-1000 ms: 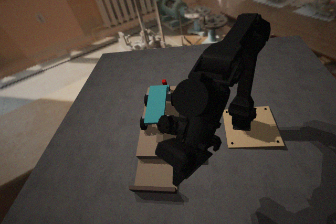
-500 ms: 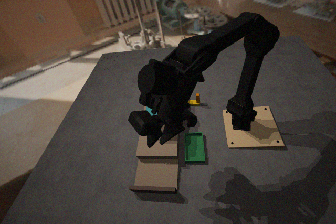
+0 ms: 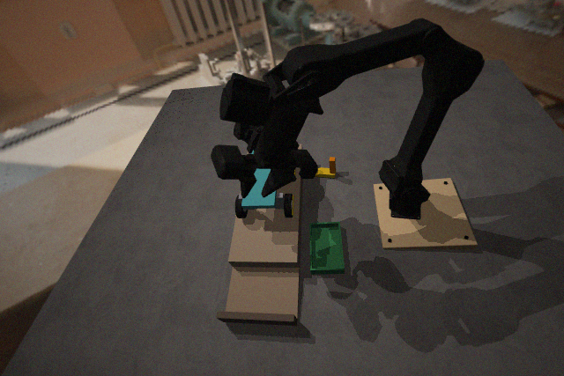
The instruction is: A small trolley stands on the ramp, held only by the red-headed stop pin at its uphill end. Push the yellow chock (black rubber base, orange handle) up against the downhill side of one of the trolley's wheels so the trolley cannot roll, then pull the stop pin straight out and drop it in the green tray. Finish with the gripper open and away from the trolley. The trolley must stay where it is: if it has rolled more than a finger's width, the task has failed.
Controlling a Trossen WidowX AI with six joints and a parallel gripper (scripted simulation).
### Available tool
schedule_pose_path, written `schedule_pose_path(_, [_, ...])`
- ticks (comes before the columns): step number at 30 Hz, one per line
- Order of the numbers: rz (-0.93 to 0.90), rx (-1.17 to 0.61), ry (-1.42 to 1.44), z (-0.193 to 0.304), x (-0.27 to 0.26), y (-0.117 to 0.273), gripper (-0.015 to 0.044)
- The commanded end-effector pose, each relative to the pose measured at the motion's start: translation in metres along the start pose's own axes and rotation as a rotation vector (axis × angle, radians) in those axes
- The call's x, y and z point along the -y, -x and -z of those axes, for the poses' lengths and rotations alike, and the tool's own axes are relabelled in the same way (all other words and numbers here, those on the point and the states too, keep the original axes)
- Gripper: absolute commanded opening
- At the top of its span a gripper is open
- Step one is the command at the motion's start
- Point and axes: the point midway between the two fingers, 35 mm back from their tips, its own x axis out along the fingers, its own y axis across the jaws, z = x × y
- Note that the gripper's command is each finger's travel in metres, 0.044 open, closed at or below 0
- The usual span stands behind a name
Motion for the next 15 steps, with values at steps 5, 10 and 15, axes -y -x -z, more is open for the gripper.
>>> schedule_pose_path(5, [0.051, 0.071, -0.090, -0.044, 0.024, 0.006, 0.0190])
schedule_pose_path(10, [0.091, 0.116, -0.158, -0.072, 0.043, 0.011, 0.0190])
schedule_pose_path(15, [0.130, 0.158, -0.228, -0.096, 0.064, 0.018, 0.0190])
